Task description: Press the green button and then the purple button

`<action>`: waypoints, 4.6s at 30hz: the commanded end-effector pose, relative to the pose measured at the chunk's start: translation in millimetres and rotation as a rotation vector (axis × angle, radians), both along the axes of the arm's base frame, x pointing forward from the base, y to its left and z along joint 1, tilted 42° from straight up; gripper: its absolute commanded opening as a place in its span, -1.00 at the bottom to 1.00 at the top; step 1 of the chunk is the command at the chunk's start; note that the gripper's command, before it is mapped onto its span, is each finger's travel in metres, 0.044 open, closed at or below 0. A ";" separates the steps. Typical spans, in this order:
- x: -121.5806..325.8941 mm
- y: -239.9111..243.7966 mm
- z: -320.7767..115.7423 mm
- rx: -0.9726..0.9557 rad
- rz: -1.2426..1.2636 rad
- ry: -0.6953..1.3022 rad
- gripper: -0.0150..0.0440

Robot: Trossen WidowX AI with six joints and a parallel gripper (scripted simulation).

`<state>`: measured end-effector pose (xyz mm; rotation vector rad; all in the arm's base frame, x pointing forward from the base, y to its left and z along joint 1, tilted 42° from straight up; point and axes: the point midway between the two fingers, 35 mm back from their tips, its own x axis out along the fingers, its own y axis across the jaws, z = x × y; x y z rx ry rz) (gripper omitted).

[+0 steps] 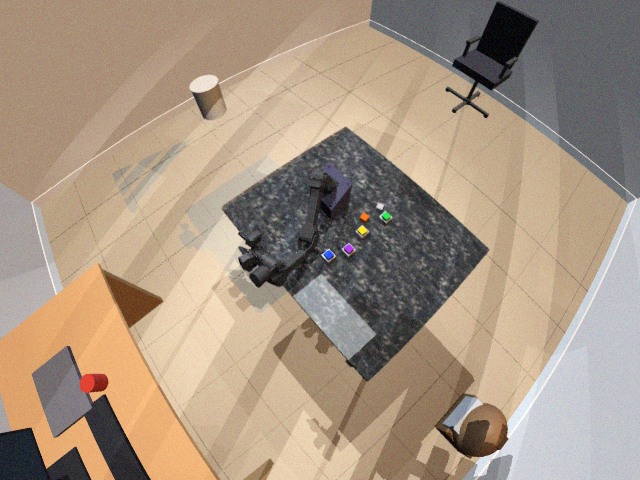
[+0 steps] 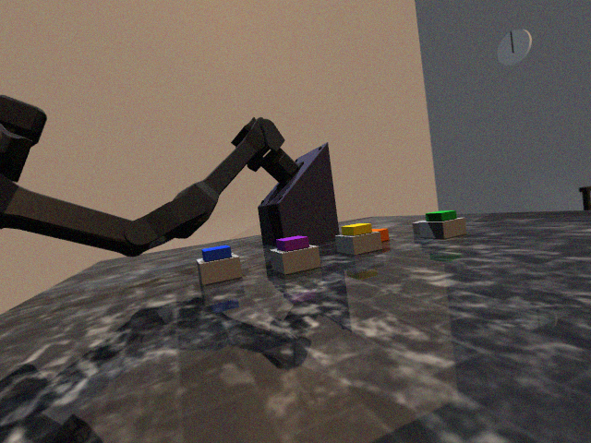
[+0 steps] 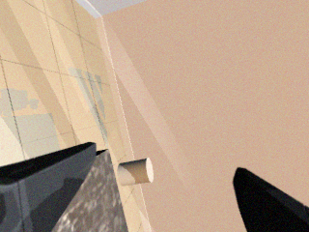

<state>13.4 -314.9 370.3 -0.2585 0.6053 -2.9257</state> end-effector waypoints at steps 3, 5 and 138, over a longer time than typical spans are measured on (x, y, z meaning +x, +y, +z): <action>-18.6 24.6 17.0 0.000 -0.086 0.006 0.86; -45.2 61.9 43.5 -0.119 -0.188 -0.021 0.86; 252.9 365.3 -525.1 -2.872 -2.829 -0.604 -0.42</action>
